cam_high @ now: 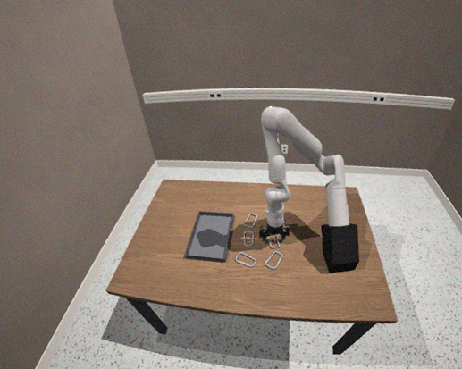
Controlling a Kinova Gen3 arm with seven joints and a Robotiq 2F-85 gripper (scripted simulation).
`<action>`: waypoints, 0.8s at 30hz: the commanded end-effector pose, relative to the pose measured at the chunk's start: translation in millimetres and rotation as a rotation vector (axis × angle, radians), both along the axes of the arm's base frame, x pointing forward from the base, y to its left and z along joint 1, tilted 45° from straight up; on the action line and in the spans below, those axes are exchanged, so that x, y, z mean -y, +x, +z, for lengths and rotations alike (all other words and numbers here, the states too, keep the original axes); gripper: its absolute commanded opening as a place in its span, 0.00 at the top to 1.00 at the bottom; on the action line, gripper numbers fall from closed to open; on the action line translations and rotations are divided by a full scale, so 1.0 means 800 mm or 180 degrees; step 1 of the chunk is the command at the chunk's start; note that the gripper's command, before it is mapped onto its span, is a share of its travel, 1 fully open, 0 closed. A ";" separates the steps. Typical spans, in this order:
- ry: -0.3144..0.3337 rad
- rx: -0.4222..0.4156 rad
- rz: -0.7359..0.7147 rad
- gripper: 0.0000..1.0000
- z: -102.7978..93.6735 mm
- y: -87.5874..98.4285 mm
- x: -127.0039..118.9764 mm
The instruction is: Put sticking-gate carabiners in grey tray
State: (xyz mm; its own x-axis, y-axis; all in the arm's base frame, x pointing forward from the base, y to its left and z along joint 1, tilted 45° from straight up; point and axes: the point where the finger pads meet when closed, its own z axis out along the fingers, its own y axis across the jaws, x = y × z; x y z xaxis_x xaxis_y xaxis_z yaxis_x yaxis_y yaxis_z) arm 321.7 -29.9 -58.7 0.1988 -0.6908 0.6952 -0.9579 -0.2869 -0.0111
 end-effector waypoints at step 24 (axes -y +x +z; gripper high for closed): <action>-0.0021 0.0015 0.0011 0.00 0.077 -0.014 -0.073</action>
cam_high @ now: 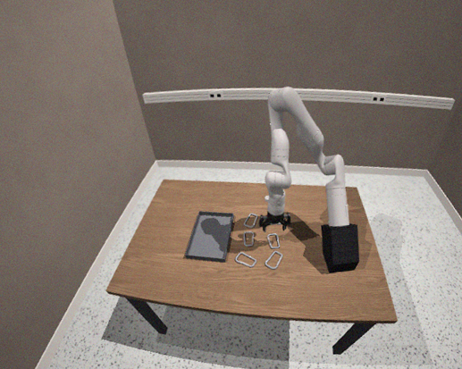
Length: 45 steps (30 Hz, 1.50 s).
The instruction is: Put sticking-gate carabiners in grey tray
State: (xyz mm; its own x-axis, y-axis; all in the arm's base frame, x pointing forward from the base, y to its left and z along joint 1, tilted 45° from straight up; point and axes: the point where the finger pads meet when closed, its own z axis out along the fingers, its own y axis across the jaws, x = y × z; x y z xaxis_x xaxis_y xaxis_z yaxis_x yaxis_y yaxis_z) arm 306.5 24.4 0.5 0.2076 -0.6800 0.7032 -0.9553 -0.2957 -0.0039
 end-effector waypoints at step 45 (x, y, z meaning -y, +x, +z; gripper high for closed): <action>0.0020 0.0026 -0.0017 0.00 0.047 0.021 -0.047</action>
State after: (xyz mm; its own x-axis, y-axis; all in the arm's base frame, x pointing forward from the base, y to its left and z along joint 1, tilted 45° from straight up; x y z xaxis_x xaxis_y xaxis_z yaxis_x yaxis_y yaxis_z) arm 320.8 58.0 35.9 0.2031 -0.6775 0.7069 -0.9568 -0.2908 -0.0037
